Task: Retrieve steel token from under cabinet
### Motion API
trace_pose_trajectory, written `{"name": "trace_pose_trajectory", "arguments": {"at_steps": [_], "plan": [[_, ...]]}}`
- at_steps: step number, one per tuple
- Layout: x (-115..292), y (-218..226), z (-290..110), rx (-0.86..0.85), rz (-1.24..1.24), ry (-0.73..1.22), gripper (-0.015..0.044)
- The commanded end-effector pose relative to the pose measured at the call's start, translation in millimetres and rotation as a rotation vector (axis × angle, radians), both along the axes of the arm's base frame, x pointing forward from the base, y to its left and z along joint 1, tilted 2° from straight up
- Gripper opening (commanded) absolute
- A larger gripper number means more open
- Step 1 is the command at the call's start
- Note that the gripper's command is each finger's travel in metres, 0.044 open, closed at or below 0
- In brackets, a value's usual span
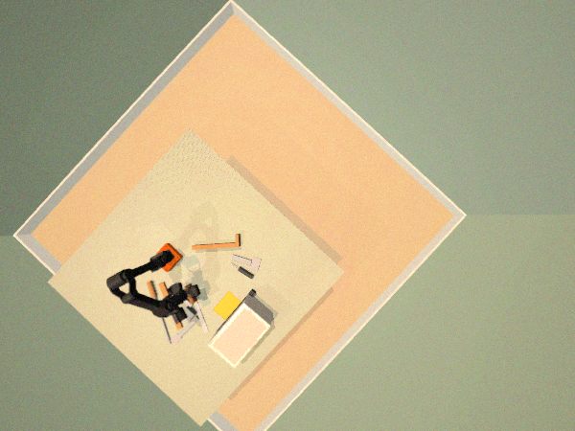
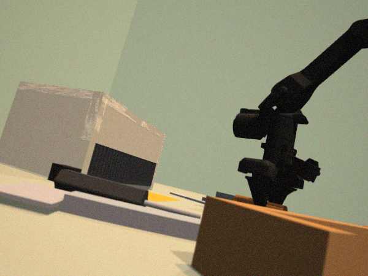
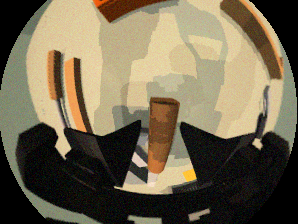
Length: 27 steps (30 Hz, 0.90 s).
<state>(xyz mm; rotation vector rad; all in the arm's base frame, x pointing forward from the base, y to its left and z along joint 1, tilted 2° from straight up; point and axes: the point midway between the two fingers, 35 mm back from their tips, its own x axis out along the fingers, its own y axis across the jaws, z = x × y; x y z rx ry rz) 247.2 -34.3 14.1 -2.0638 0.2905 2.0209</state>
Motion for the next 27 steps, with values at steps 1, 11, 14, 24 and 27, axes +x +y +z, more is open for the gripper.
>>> {"name": "trace_pose_trajectory", "arguments": {"at_steps": [1,11,14,24,27], "plan": [[-2.5,0.2,-4.3,-0.001,0.001,0.007,0.027],[-0.5,0.1,-1.6,0.0,0.0,0.002,0.0112],[-0.5,0.1,-1.6,0.0,0.0,0.002,0.0092],[-0.7,-1.1,-1.1,0.0,0.008,0.002,0.0],[-0.6,-1.9,-1.0,-0.001,0.007,0.003,0.0]]}}
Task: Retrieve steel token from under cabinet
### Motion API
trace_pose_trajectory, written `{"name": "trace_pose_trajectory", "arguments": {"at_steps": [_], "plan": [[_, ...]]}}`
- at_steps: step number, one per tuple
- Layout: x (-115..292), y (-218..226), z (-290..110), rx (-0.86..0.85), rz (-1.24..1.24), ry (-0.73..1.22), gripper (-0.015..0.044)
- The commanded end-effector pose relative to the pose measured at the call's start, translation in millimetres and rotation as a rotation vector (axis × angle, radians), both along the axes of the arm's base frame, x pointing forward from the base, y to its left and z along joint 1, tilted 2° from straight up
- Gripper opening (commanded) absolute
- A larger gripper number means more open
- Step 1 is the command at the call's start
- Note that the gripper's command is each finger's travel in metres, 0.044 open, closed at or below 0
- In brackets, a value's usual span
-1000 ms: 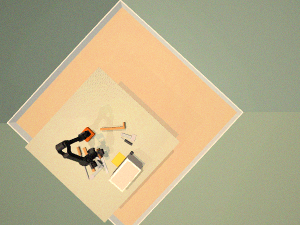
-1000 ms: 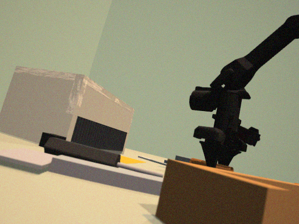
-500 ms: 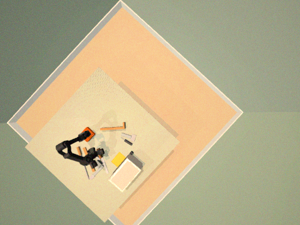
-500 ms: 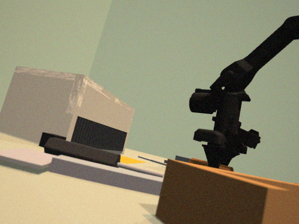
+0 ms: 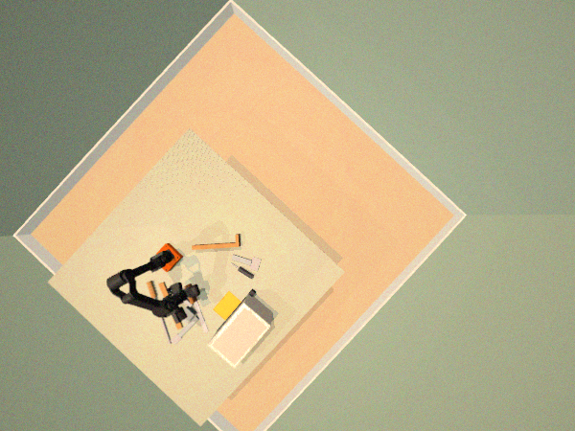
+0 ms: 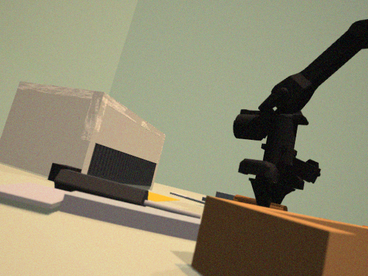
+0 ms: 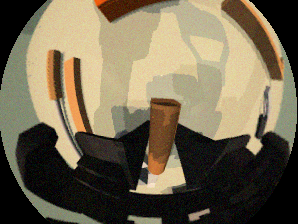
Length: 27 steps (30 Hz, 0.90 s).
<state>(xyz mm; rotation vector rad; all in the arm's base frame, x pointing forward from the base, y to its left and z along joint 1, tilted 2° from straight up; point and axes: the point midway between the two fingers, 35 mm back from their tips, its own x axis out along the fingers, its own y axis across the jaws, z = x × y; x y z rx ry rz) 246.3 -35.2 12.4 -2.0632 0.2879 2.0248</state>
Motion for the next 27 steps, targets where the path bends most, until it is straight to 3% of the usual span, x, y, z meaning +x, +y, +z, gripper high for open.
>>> {"name": "trace_pose_trajectory", "arguments": {"at_steps": [1,27], "plan": [[0.3,-1.1,0.6,-0.001,0.0,0.001,0.0],[0.3,-1.2,0.7,0.003,-0.204,0.006,0.0]]}}
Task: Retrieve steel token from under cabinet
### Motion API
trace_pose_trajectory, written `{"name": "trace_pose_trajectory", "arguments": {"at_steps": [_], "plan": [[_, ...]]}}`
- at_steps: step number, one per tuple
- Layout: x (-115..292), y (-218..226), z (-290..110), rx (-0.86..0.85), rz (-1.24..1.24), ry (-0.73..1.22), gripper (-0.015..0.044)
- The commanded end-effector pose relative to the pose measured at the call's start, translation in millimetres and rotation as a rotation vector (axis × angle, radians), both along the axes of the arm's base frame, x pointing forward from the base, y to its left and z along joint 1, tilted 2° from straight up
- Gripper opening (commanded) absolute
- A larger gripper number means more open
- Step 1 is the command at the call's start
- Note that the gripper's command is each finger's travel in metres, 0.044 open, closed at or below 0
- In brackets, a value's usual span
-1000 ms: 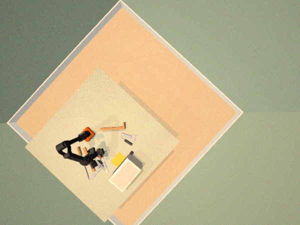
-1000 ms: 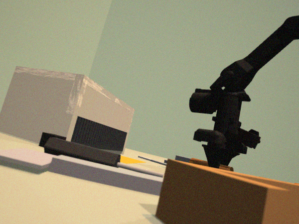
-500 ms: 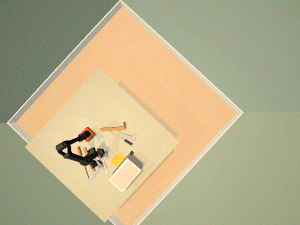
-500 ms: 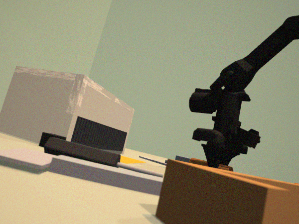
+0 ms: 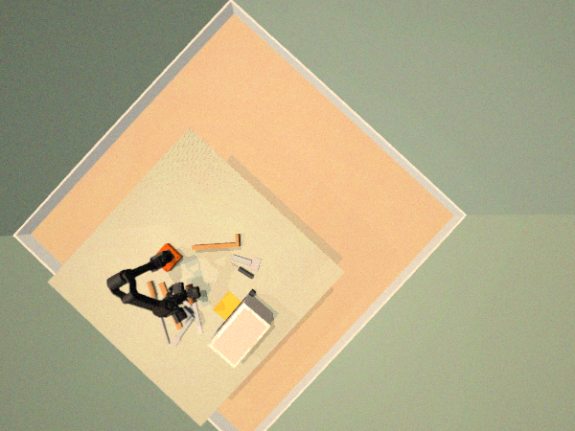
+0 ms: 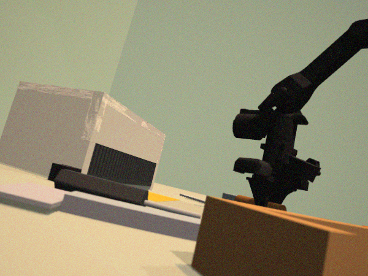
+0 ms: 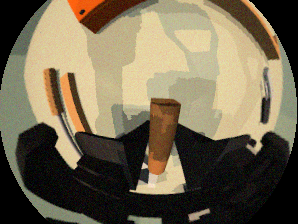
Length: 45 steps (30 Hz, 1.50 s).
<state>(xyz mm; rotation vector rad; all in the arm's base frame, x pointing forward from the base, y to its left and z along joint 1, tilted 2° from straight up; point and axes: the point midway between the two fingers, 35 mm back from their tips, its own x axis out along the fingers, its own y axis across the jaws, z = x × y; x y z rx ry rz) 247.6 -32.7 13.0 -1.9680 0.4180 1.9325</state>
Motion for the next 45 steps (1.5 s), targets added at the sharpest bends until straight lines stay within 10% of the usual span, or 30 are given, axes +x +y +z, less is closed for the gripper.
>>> {"name": "trace_pose_trajectory", "arguments": {"at_steps": [1,45], "plan": [[-1.0,-3.7,0.2,-0.009,-0.059,0.006,0.0],[-0.7,-8.5,0.9,-0.008,-0.147,0.009,0.0]]}}
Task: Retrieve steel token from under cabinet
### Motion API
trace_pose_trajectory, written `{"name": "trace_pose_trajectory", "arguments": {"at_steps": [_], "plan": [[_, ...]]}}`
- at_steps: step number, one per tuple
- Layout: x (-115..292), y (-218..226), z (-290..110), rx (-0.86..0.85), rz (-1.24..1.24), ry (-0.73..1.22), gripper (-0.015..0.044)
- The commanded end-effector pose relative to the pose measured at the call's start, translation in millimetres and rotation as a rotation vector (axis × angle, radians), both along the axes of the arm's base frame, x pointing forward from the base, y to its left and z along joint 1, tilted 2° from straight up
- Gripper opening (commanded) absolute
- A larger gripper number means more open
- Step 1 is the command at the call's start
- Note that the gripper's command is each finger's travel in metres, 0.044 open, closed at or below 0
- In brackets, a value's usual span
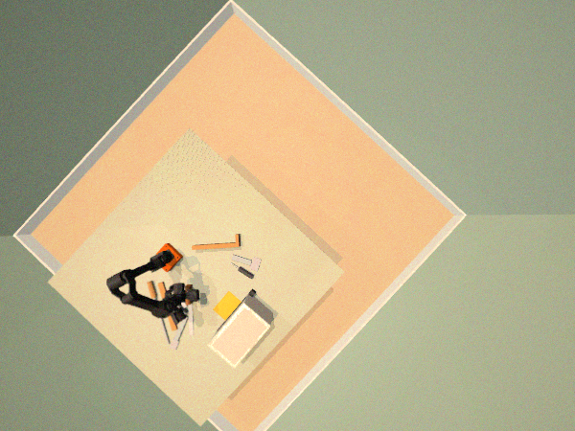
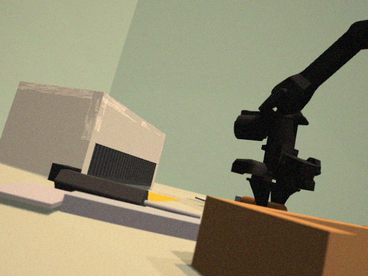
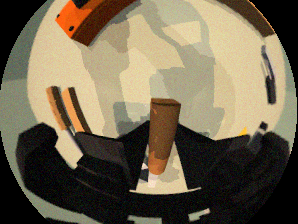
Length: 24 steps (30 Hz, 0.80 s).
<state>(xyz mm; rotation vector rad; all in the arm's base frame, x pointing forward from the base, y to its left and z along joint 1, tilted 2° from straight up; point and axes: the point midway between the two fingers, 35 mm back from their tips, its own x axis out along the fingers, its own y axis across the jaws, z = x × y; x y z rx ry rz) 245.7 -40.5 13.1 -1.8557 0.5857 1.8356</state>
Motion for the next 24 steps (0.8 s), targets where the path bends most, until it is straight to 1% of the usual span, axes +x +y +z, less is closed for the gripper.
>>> {"name": "trace_pose_trajectory", "arguments": {"at_steps": [1,24], "plan": [[1,-1,1,0.001,0.038,-0.004,0.0],[1,-12,1,-0.004,0.18,-0.005,0.0]]}}
